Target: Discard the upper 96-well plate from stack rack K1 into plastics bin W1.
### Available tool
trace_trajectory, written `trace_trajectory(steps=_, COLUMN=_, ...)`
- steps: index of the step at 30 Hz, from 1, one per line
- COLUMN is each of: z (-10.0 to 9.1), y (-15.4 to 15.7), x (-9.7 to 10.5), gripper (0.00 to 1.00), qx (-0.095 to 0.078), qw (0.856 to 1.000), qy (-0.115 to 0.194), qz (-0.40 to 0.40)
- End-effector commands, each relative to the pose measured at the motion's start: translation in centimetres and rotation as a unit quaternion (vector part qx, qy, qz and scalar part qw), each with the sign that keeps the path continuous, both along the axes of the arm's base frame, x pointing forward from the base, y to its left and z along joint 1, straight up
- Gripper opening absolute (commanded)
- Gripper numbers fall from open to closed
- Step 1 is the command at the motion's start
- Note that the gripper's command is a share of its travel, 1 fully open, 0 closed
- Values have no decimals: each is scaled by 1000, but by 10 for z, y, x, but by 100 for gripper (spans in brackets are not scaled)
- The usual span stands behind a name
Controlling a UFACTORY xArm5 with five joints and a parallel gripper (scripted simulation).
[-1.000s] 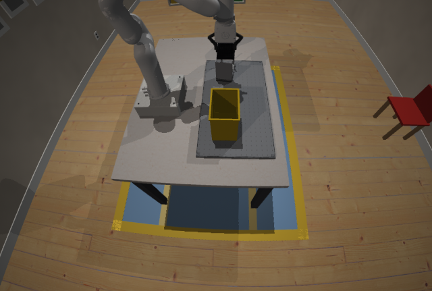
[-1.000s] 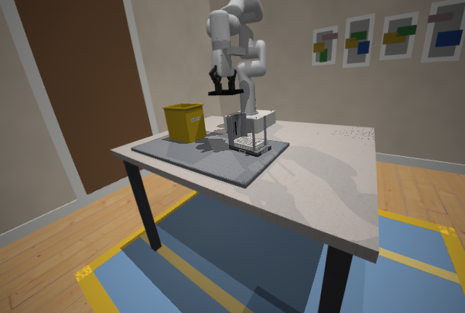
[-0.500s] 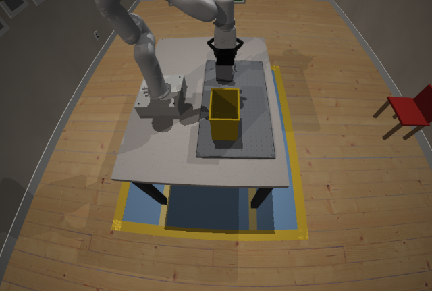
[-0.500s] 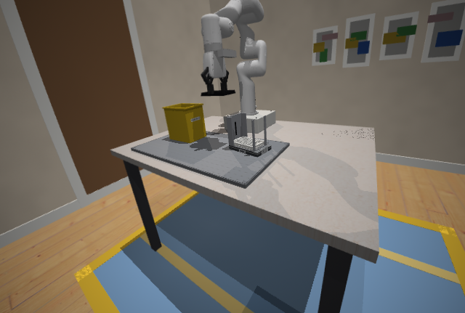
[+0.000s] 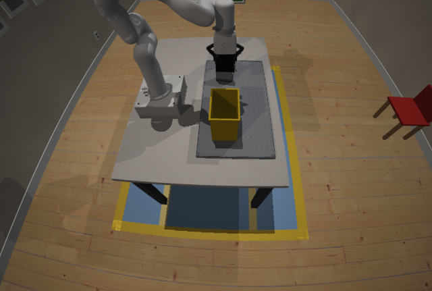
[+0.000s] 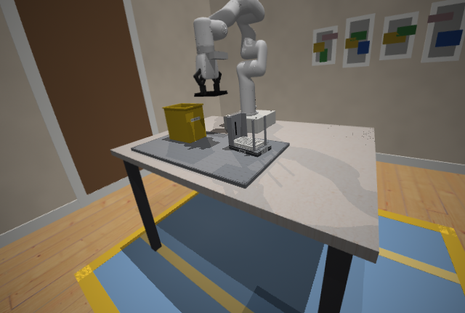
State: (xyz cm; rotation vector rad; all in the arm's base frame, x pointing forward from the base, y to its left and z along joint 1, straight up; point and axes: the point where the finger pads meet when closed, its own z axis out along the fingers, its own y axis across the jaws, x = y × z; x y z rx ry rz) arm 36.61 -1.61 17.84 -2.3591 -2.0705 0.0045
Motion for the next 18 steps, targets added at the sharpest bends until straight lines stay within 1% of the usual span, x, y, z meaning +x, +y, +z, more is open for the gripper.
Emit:
trace_trajectory(steps=1, z=1, y=-14, x=-1, gripper=0, qx=0, qw=1000, qy=-2, qz=0)
trace_trajectory(steps=4, z=0, y=-24, x=-2, gripper=0, qx=0, qw=1000, qy=-2, qz=0)
trace_trajectory(steps=6, z=0, y=-24, x=-2, gripper=0, qx=0, qw=1000, qy=-2, qz=0)
trace_trajectory(steps=18, z=-2, y=-63, x=-7, gripper=0, qx=0, qw=1000, qy=-2, qz=0)
